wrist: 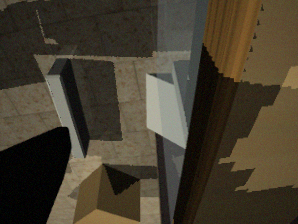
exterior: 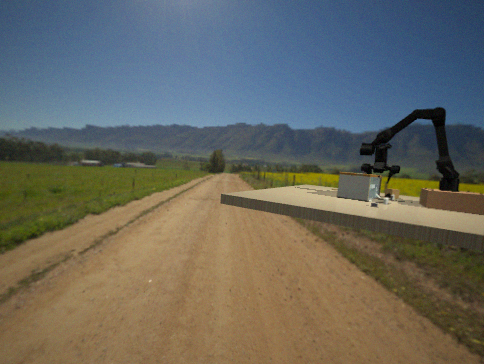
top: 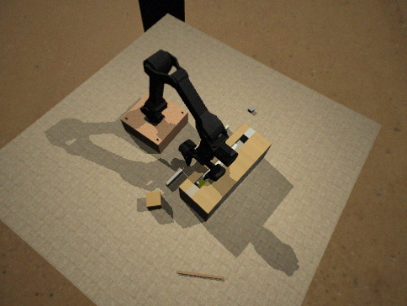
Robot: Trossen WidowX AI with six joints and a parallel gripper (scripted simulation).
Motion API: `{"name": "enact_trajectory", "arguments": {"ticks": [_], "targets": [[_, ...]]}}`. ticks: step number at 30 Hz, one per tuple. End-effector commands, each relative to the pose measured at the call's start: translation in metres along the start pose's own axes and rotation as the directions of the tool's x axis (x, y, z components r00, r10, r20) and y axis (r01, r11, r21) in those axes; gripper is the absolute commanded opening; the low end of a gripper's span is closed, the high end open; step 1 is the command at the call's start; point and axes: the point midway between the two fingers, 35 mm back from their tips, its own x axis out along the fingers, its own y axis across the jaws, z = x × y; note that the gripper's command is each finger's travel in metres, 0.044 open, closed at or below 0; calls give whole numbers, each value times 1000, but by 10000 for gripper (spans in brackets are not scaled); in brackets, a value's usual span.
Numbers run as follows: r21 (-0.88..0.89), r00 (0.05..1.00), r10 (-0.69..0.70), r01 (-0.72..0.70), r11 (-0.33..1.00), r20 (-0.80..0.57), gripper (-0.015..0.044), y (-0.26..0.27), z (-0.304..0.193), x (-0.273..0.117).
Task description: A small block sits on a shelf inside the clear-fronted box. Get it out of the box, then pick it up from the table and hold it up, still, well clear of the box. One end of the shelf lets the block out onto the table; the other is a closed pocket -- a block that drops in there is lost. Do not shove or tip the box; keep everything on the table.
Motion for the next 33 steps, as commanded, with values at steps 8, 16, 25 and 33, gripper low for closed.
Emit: {"name": "enact_trajectory", "arguments": {"ticks": [8, 16, 25, 33], "targets": [[-4, 1000, 1, -1, 1000, -5, 400, 0, -11, 4], [-4, 1000, 1, -1, 1000, -5, 400, 0, -19, 6], [-4, 1000, 1, -1, 1000, -6, 400, 0, -27, 9], [0, 1000, 0, 0, 1000, -6, 400, -1, -42, -34]]}}
